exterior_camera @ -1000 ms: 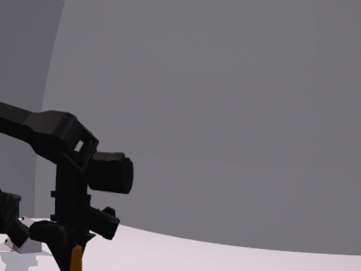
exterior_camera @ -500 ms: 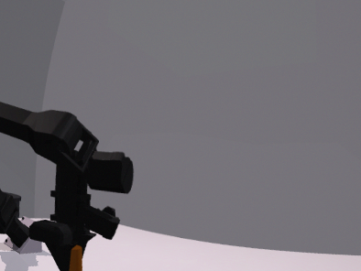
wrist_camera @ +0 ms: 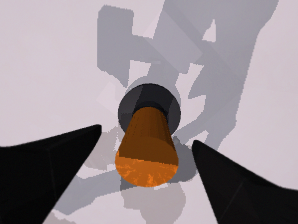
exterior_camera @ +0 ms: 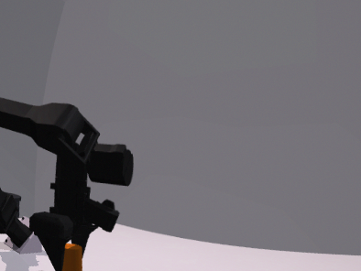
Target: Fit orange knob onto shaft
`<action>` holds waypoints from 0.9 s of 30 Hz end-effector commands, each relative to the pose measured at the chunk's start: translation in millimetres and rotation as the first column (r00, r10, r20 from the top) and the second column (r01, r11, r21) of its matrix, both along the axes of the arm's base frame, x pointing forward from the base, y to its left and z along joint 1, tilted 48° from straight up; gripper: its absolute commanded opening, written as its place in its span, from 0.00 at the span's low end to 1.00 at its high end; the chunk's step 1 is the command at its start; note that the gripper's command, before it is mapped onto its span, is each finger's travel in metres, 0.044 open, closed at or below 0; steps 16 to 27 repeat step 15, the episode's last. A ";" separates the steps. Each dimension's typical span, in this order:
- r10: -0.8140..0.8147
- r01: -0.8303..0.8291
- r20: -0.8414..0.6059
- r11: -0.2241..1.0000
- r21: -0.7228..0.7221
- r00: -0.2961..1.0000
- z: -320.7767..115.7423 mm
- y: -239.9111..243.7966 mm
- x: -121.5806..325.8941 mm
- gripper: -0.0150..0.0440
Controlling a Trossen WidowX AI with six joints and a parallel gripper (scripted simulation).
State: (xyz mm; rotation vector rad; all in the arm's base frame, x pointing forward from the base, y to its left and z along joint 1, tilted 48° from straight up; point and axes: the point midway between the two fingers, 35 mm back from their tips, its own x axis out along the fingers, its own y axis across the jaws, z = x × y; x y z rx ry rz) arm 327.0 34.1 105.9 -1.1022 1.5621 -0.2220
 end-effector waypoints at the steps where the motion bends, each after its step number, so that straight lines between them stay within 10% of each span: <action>1: 0.073 -0.074 0.031 0.997 0.033 0.997 34.5 41.5 -3.6 1.00; 27: 0.107 -0.109 0.036 0.993 0.044 0.994 52.0 63.1 -7.8 1.00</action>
